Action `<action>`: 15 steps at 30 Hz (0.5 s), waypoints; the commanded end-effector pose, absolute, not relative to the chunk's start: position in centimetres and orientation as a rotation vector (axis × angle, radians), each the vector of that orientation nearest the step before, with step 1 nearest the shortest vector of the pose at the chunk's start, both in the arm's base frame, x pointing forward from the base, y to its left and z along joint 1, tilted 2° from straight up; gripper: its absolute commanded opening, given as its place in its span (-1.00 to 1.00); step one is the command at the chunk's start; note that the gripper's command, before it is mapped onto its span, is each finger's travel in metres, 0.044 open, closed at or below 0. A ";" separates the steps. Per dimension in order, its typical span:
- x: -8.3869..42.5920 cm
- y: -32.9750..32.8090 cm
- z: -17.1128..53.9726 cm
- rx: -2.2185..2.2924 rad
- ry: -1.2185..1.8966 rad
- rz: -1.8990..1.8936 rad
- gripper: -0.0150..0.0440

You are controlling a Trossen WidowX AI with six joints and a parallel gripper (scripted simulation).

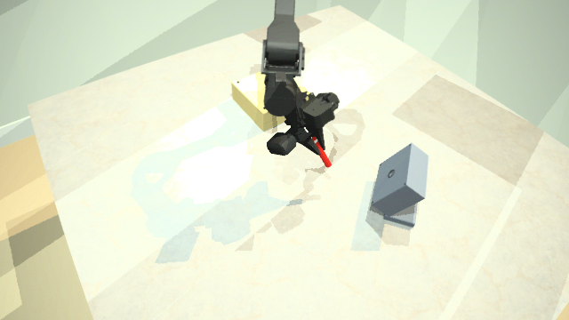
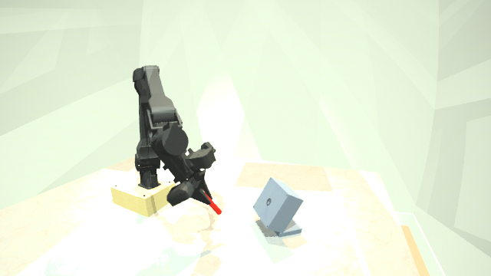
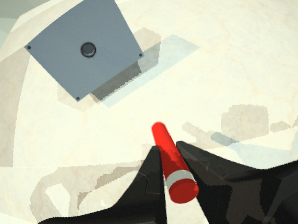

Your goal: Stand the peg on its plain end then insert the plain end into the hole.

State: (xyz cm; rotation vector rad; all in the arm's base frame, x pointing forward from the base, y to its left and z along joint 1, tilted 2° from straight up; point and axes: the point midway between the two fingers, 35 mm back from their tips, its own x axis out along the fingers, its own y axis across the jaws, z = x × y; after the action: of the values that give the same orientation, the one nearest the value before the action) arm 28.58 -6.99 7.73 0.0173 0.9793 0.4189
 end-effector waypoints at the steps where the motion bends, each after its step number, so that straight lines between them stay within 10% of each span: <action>1: 28.8 -6.6 7.7 0.053 0.950 0.429 -0.49; 15: 29.8 -5.4 8.3 0.153 0.831 0.469 -0.49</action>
State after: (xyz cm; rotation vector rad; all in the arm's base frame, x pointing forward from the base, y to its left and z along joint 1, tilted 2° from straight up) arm 29.75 -5.71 8.35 0.1255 0.8500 0.4582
